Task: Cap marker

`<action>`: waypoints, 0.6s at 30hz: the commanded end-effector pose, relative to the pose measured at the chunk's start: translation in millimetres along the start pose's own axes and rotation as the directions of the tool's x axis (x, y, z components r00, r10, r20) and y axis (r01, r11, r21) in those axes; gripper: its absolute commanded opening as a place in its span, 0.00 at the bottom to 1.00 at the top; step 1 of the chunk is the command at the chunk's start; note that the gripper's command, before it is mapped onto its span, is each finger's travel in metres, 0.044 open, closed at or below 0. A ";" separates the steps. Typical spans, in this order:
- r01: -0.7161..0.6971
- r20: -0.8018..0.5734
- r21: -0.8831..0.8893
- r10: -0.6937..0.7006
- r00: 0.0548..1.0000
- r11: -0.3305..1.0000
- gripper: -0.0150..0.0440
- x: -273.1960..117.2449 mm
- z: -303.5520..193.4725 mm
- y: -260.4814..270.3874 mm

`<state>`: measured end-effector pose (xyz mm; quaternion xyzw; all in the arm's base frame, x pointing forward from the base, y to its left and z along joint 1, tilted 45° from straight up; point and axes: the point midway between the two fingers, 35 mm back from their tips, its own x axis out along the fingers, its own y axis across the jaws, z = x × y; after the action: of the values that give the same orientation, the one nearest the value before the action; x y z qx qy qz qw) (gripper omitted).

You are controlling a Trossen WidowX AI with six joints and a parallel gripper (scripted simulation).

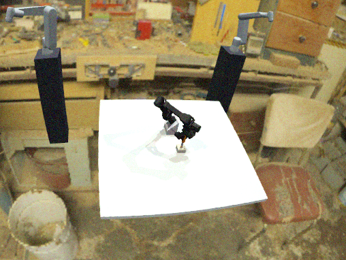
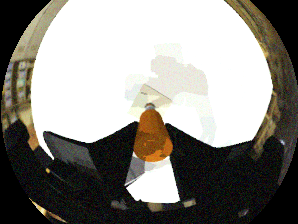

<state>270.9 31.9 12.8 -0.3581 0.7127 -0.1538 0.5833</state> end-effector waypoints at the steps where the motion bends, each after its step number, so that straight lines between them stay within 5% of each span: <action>1: 0.005 -0.005 -0.007 -0.005 1.000 1.000 0.25 7.7 -1.3 0.2; 18: 0.007 -0.005 -0.007 -0.007 1.000 1.000 0.25 35.5 -2.1 -0.4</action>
<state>268.0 10.9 -8.3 -0.3581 0.7138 -0.1539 0.5818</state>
